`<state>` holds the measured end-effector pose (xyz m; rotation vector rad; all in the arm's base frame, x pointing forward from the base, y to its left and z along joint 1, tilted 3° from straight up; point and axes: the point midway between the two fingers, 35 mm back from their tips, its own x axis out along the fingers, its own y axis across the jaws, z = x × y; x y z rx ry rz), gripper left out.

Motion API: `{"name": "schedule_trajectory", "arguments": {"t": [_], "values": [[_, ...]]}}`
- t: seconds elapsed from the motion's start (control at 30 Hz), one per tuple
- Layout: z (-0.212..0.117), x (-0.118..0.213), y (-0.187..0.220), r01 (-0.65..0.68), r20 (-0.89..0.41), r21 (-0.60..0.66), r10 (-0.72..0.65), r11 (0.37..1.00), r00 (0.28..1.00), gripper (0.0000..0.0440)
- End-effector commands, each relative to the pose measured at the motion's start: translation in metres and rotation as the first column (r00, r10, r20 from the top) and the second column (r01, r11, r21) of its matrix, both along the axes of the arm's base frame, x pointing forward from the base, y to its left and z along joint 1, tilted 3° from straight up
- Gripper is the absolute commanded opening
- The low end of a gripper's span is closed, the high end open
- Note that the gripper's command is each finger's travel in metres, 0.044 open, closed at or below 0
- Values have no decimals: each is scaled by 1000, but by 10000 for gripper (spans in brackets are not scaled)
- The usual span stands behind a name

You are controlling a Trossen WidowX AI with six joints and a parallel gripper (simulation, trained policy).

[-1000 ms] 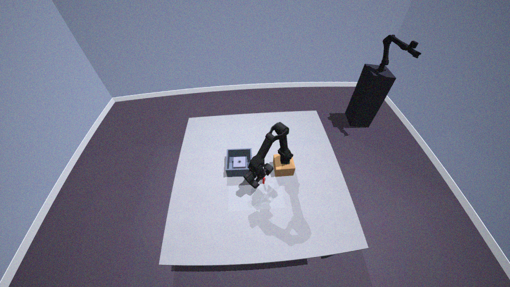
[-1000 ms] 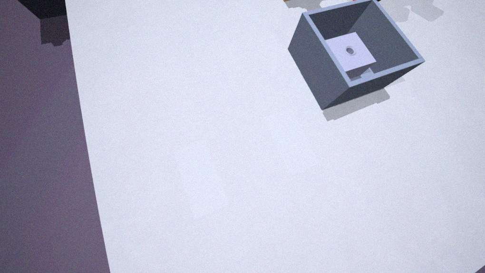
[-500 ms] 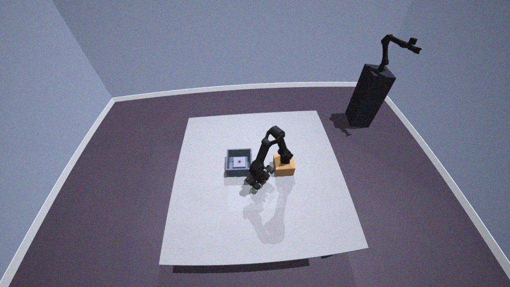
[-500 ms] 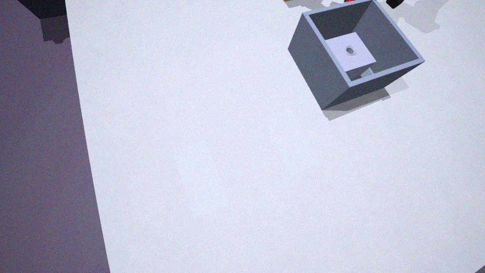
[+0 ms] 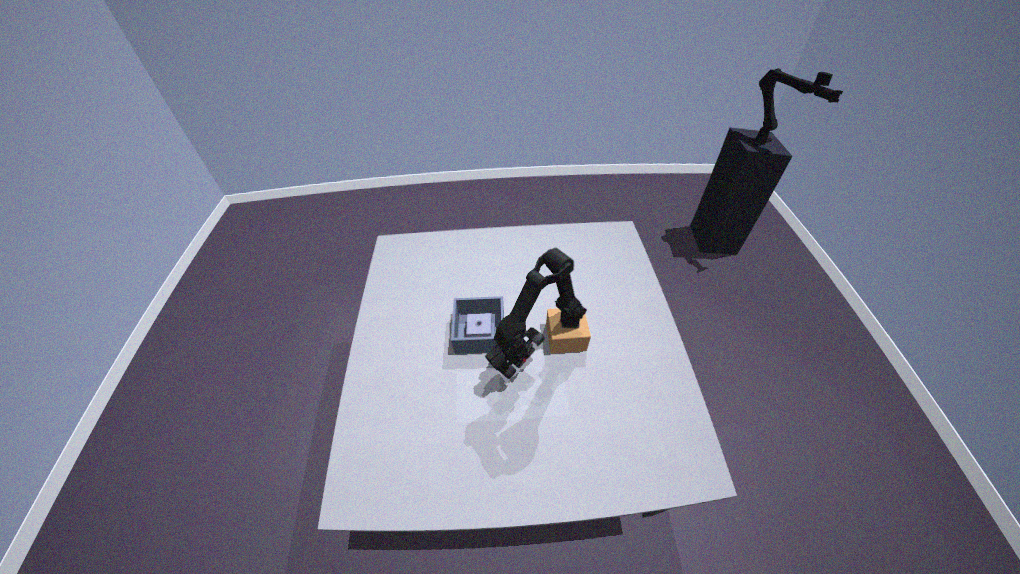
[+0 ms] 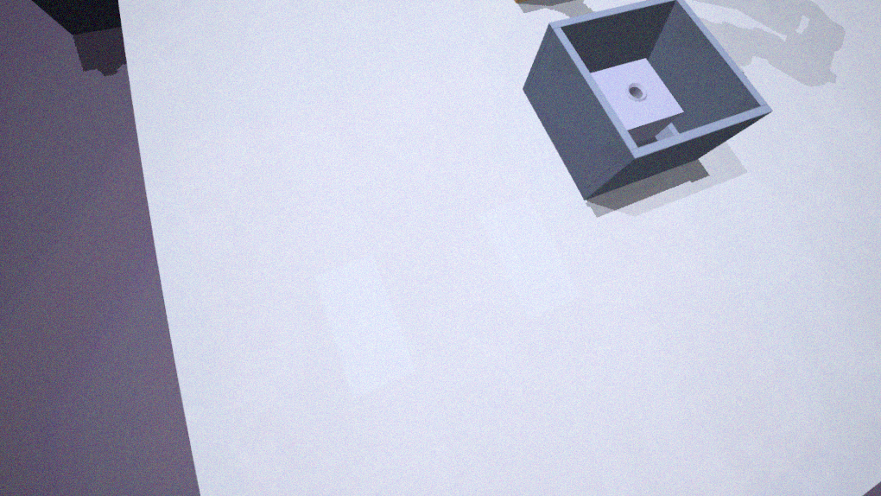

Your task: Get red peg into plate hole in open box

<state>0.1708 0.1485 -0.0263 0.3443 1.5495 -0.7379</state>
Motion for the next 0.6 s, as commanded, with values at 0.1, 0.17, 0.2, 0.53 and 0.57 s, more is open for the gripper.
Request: {"name": "schedule_trajectory", "arguments": {"t": [0.1, 0.17, 0.2, 0.53, 0.57], "values": [[20, 13, 0, -7, 37, -7, 8, 1000, 999, 0], [27, 17, 0, -7, 47, -10, 8, 1000, 999, 0], [31, 19, -1, -6, 52, -11, 7, 1000, 999, 0], [67, 46, -7, 37, 112, -24, -34, 999, 993, 0], [70, 49, -9, 45, 119, -24, -42, 999, 992, 0]]}}
